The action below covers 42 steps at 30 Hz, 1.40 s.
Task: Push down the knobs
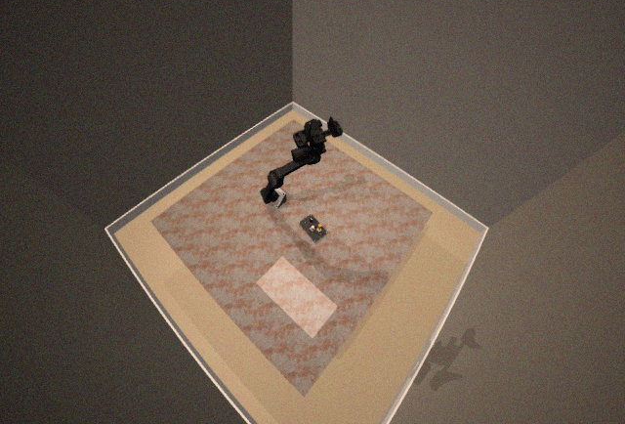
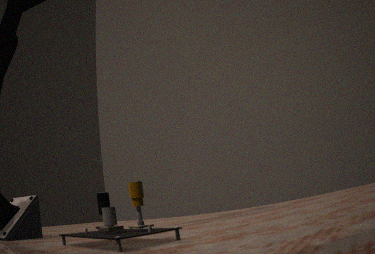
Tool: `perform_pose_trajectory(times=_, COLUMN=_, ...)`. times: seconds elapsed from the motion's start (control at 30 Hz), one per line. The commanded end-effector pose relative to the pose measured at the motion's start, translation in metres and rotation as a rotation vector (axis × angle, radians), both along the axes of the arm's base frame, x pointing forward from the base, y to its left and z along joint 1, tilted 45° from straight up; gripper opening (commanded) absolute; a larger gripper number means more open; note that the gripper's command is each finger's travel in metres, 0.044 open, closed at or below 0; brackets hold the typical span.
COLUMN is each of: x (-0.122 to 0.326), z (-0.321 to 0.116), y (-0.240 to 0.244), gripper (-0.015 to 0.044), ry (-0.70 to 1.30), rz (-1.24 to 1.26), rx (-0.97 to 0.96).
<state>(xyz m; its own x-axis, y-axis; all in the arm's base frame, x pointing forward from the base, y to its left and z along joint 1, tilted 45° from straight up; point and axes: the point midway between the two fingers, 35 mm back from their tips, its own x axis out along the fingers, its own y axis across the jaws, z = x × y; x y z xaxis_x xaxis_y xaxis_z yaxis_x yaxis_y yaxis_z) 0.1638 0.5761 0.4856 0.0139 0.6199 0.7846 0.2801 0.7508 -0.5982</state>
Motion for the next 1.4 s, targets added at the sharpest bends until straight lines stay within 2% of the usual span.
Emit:
perform_pose_trajectory(times=0.0, x=0.001, z=-0.001, y=0.000, gripper=0.0374, ry=0.004, rz=0.002, rx=-0.003)
perform_pose_trajectory(times=0.47, x=0.055, z=-0.054, y=0.028, gripper=0.0006, ry=0.385, rz=0.108, rx=-0.237)
perform_pose_trajectory(times=0.93, x=0.108, z=-0.126, y=0.034, gripper=0.0000, ry=0.835, rz=0.138, rx=-0.402)
perform_pose_trajectory(times=1.37, x=0.144, z=-0.199, y=0.017, gripper=0.0000, ry=1.262, rz=0.092, rx=-0.483)
